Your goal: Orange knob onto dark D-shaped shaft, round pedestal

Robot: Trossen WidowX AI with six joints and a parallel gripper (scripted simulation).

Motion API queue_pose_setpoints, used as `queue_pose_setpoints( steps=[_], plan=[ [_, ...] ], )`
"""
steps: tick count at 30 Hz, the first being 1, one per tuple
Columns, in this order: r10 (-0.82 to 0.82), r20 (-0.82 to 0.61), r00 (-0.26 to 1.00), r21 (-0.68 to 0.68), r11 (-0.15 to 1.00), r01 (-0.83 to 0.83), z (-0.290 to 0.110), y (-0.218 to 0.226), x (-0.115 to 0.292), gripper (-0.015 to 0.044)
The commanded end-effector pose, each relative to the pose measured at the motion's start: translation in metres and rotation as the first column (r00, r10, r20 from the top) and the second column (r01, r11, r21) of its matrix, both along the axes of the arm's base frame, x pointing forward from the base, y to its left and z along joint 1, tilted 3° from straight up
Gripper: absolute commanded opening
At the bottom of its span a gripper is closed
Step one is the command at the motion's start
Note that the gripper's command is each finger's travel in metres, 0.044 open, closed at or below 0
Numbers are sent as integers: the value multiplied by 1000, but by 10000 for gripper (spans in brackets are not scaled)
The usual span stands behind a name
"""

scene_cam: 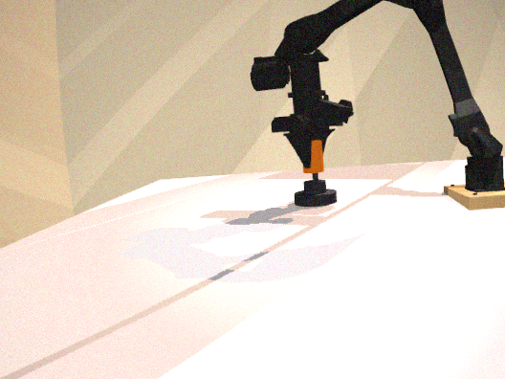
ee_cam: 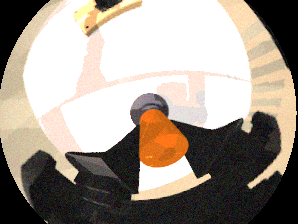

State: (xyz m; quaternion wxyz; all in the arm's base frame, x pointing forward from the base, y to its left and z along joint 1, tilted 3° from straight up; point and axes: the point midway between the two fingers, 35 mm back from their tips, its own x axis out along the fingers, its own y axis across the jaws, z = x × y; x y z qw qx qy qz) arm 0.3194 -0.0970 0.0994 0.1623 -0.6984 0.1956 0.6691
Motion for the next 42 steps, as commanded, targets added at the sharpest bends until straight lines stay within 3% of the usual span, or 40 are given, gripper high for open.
queue_pose_setpoints(
  steps=[1,19,27,34,42],
  plan=[
    [5,2,1000,-2,1000,-5,-1,0,0,0],
    [-4,3,1000,-2,1000,4,5,0,1,0],
    [-337,21,941,12,942,336,5,-1,1,0],
    [-722,35,691,38,692,721,2,-1,0,0],
    [-977,35,212,74,214,974,0,-1,-1,0]
  ],
)
